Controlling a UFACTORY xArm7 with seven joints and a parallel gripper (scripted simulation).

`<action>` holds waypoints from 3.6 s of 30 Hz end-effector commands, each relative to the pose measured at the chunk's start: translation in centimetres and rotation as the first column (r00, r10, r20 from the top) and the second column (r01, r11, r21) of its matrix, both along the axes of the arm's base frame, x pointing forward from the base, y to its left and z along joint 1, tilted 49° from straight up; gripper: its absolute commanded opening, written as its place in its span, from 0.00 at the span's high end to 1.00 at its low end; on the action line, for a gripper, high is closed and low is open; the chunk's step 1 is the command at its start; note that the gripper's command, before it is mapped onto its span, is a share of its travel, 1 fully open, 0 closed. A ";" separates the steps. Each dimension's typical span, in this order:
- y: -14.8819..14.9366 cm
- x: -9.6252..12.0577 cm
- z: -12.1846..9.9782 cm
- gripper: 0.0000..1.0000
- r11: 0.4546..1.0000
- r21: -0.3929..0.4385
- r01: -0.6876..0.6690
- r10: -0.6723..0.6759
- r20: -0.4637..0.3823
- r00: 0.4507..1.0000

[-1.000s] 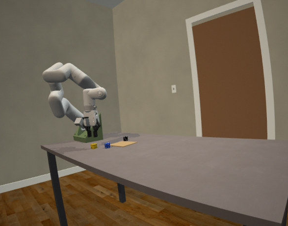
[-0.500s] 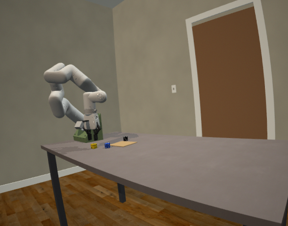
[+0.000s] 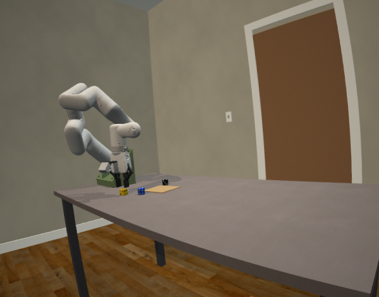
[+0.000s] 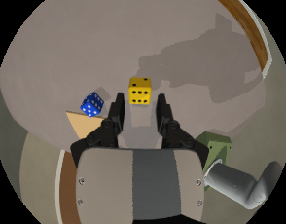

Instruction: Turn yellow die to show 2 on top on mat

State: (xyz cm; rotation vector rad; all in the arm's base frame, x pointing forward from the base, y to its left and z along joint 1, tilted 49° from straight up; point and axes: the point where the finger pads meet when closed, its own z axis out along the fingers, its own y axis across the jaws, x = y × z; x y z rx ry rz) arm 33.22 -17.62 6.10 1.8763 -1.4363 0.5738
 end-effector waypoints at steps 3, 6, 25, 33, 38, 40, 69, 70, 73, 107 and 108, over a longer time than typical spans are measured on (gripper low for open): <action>-0.1 0.1 -0.1 0.53 1.000 0.001 -0.003 0.003 0.002 1.000; -0.1 0.1 -0.2 0.53 1.000 0.001 -0.003 0.003 0.002 1.000; -0.1 0.1 -0.2 0.53 1.000 0.001 -0.003 0.003 0.002 1.000; -0.1 0.1 -0.2 0.53 1.000 0.001 -0.003 0.003 0.002 1.000; -0.1 0.1 -0.2 0.53 1.000 0.001 -0.003 0.003 0.002 1.000; -0.1 0.1 -0.2 0.53 1.000 0.001 -0.003 0.003 0.002 1.000; -0.1 0.2 -0.2 0.53 1.000 0.001 -0.003 0.003 0.002 1.000; -0.1 0.2 -0.2 0.53 1.000 0.001 -0.003 0.003 0.002 1.000; -0.1 0.2 -0.2 0.53 1.000 0.001 -0.003 0.003 0.002 1.000; -0.7 0.2 -0.8 0.53 1.000 0.001 -0.003 0.003 0.002 1.000; -0.9 0.1 -0.9 0.53 1.000 0.001 -0.003 0.003 0.002 1.000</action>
